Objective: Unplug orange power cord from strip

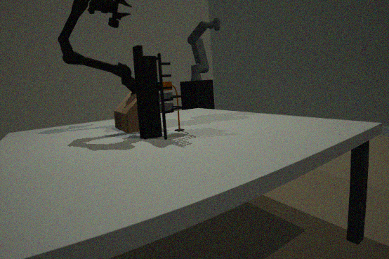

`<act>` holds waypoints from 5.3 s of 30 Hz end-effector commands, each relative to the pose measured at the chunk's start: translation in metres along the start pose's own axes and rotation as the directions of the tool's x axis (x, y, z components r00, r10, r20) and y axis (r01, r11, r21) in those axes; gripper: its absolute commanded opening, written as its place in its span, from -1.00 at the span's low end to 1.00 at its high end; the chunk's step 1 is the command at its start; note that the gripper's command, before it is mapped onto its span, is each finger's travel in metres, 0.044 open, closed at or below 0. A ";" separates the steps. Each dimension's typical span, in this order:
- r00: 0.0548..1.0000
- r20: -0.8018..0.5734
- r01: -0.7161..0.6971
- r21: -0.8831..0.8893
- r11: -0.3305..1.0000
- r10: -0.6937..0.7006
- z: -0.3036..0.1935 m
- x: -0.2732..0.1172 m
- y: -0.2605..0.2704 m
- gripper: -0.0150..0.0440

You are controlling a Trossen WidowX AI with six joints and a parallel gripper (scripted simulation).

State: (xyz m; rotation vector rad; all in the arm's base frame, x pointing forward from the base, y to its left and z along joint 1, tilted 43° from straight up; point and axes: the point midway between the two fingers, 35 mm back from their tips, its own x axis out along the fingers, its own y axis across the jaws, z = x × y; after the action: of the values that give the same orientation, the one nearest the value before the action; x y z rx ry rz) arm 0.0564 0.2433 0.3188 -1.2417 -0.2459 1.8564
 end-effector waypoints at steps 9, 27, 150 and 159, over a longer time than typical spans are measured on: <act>0.844 -0.449 -0.039 0.492 0.870 0.292 -0.170 0.060 0.004 0.05; 0.048 -0.459 0.146 0.882 0.449 0.887 -0.404 0.033 0.176 0.05; 0.017 -0.443 0.150 0.887 0.436 0.896 -0.410 0.028 0.184 0.05; 0.016 -0.443 0.150 0.887 0.436 0.896 -0.408 0.013 0.185 0.05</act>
State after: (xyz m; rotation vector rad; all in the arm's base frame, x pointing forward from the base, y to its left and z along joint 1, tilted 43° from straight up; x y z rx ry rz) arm 0.2919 0.0300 0.0016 -1.6036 1.8427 0.8074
